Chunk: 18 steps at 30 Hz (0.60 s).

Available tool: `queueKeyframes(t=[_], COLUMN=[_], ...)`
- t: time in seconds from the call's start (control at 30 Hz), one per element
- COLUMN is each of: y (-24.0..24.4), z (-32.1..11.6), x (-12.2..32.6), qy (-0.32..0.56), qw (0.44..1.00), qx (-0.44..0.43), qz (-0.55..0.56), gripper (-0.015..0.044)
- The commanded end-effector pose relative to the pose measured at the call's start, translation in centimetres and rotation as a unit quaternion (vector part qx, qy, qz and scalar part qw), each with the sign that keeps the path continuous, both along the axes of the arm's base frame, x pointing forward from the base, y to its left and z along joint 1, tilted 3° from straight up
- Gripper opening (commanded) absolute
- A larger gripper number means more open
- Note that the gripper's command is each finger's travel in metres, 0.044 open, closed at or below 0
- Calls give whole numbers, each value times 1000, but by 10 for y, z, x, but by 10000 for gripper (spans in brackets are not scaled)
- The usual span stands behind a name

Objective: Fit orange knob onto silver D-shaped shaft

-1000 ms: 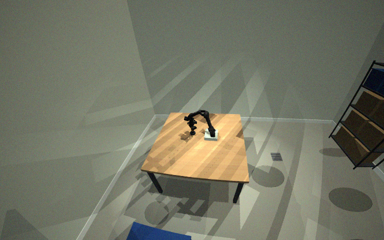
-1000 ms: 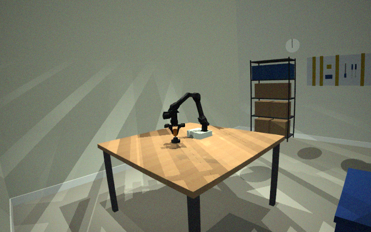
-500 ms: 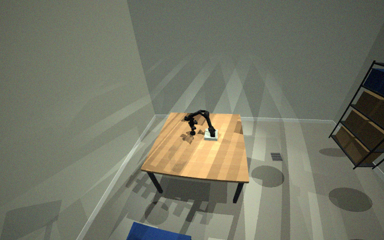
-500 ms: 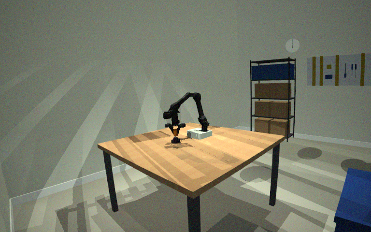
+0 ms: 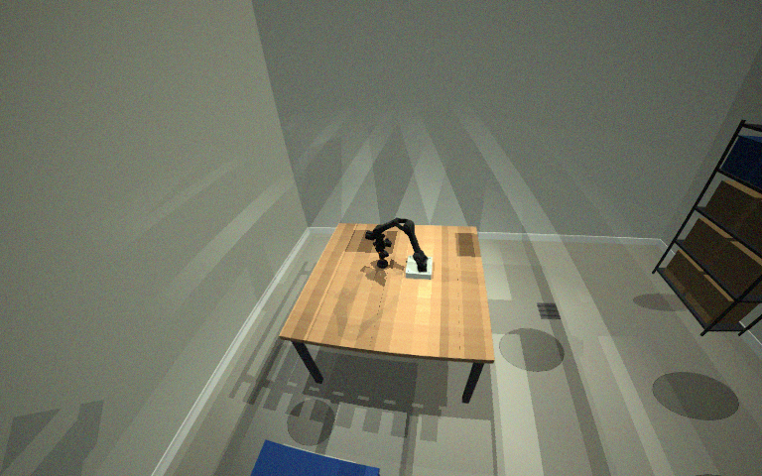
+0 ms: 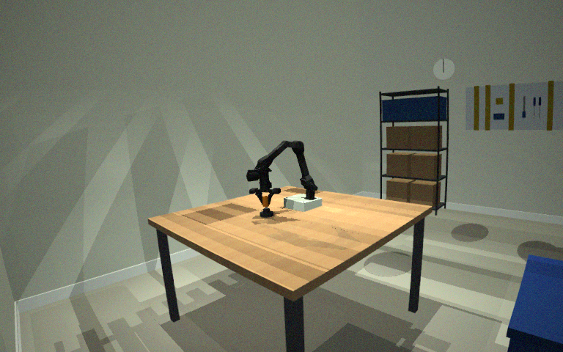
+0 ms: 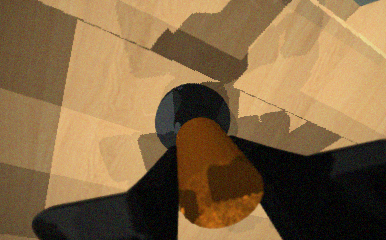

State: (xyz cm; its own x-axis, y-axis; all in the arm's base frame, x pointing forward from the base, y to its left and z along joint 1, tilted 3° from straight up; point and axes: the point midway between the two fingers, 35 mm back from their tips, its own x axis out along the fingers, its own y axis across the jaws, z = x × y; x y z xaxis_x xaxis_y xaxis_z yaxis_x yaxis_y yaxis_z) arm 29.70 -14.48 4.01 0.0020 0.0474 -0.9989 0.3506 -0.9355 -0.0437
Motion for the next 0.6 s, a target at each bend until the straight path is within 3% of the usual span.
queueKeyframes(t=[0.0, 0.57], y=[-1, -1], z=[-1, -2], x=[1, 1], qy=[-1, -2], qw=[1000, 1000], qx=[-3, -3], qz=[-3, 22], gripper=[0, 0])
